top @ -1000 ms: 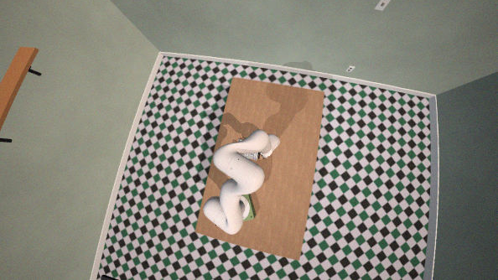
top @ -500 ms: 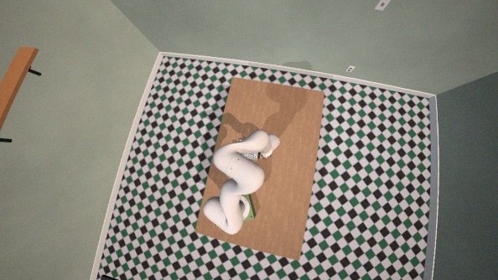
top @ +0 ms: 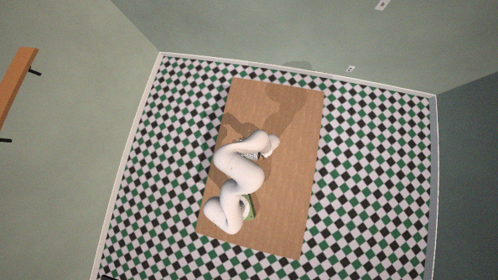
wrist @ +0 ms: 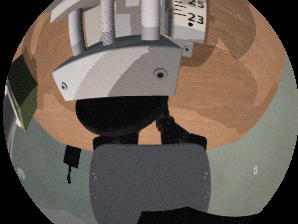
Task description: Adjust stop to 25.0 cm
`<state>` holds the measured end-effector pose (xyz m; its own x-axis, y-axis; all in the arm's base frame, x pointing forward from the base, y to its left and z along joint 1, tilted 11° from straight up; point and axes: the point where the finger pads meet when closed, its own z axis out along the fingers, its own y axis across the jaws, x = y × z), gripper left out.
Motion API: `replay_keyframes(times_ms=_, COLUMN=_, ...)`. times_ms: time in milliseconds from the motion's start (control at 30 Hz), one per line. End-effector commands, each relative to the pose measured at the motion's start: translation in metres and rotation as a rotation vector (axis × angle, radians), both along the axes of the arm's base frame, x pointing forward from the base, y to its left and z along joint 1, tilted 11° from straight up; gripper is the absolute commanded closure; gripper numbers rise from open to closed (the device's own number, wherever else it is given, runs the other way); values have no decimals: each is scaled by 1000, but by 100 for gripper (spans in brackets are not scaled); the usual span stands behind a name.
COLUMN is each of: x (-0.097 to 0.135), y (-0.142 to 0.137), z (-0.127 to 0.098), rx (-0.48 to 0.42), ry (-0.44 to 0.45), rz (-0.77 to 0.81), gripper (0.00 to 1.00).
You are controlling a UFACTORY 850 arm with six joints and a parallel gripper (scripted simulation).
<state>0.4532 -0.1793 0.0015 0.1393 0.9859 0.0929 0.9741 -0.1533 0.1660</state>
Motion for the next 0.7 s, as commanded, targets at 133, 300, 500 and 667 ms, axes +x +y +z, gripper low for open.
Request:
replay_keyframes(times_ms=133, x=-1, y=0, z=0, rx=0, ry=1, rz=0, gripper=94)
replay_keyframes(times_ms=300, x=-1, y=0, z=-1, rx=0, ry=1, rz=0, gripper=94)
replay_keyframes(times_ms=500, x=-1, y=0, z=-2, rx=0, ry=1, rz=0, gripper=94)
replay_keyframes(times_ms=667, x=-1, y=0, z=-2, rx=0, ry=1, rz=0, gripper=94)
